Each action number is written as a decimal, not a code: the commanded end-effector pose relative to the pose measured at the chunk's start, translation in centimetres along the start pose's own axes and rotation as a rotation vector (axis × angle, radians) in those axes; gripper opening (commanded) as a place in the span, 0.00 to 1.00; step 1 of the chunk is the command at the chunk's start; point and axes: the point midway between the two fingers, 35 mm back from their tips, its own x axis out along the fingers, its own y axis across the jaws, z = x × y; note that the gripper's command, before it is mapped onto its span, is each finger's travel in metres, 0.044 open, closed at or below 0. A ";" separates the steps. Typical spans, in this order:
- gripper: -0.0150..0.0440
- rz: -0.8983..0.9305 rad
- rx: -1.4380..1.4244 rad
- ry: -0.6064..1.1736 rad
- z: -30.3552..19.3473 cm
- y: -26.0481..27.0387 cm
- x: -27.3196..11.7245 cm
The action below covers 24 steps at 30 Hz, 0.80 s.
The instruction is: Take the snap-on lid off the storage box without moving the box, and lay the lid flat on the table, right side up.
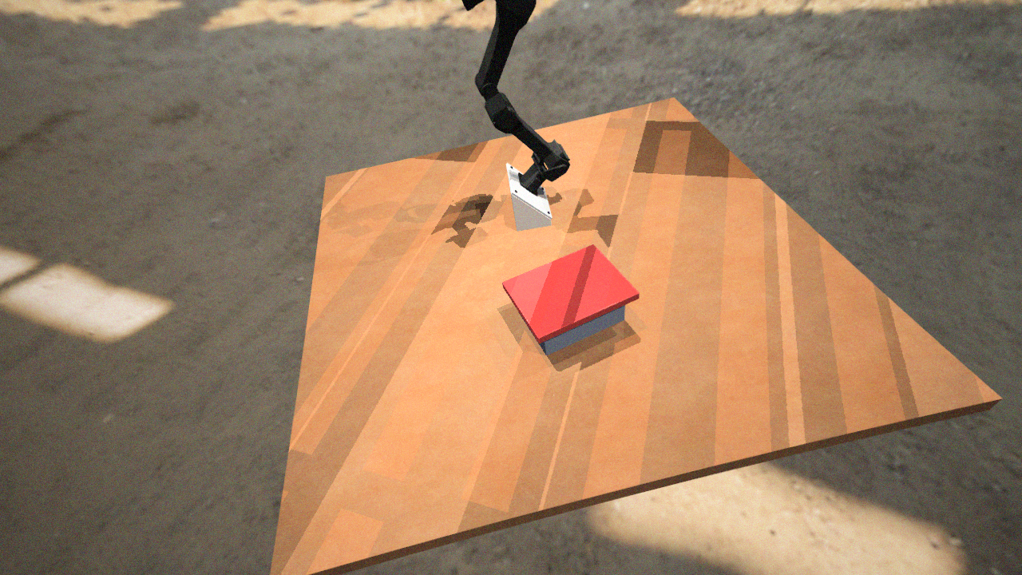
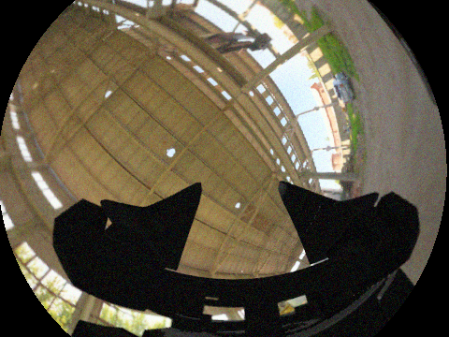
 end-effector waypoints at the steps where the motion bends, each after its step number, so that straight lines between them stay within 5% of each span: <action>1: 0.89 0.004 -0.002 0.004 -0.2 0.2 -0.1; 7: 0.65 0.139 -0.078 0.146 -7.6 5.5 -2.9; 24: 0.65 0.391 -0.248 0.540 -26.0 11.6 -13.9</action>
